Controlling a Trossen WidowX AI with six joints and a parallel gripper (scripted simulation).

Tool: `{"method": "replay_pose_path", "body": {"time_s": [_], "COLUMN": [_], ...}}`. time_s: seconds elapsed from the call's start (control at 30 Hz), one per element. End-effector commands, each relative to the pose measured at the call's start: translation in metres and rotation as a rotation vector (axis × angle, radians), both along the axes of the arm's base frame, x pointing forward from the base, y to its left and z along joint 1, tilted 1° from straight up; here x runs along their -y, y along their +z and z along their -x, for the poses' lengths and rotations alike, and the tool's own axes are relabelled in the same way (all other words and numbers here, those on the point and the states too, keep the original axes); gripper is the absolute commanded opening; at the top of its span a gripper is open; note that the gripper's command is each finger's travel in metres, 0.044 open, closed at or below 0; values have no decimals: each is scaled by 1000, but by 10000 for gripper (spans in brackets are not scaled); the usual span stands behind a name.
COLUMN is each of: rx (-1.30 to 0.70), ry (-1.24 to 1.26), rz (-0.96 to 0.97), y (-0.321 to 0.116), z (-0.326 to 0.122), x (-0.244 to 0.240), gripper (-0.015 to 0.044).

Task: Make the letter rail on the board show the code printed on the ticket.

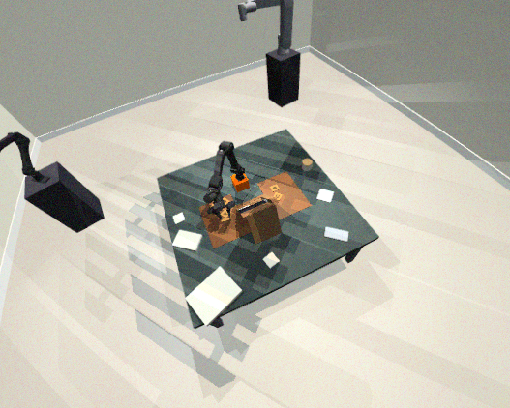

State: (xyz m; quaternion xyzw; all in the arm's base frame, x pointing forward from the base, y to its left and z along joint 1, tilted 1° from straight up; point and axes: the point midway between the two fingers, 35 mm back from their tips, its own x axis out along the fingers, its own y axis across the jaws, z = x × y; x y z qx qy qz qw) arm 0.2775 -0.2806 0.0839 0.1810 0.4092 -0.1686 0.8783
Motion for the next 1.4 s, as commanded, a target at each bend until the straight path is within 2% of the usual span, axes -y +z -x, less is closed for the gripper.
{"method": "replay_pose_path", "body": {"time_s": [0.0, 0.27, 1.37], "rx": [30, 77, 78], "ry": [96, 268, 272], "rz": [79, 238, 241], "y": [7, 19, 18], "z": [0, -1, -3], "x": [-2, -4, -16], "gripper": [0, 0, 0]}}
